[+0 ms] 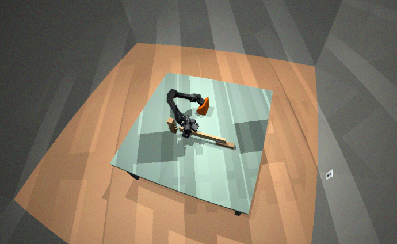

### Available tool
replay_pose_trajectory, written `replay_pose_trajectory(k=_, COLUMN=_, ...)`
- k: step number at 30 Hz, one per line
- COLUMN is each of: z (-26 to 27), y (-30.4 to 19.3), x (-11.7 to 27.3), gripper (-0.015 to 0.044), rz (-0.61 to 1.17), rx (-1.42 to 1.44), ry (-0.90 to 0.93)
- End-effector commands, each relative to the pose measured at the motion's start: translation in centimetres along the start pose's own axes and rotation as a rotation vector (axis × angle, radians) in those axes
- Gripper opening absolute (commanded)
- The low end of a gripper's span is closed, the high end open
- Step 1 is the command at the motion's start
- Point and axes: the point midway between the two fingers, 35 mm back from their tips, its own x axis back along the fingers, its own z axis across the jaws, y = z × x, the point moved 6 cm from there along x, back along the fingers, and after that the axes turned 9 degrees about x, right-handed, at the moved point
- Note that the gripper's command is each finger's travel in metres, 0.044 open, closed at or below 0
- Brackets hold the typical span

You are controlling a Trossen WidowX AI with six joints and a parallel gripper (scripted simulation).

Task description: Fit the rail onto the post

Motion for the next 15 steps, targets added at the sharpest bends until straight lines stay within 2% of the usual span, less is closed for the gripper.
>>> replay_pose_trajectory(k=1, z=0.05, y=0.11, x=0.28, gripper=0.0, rz=-0.003, rx=0.001, ry=-0.003)
replay_pose_trajectory(k=15, z=0.09, y=0.11, x=0.2, gripper=0.0, rz=-0.003, rx=0.001, ry=-0.003)
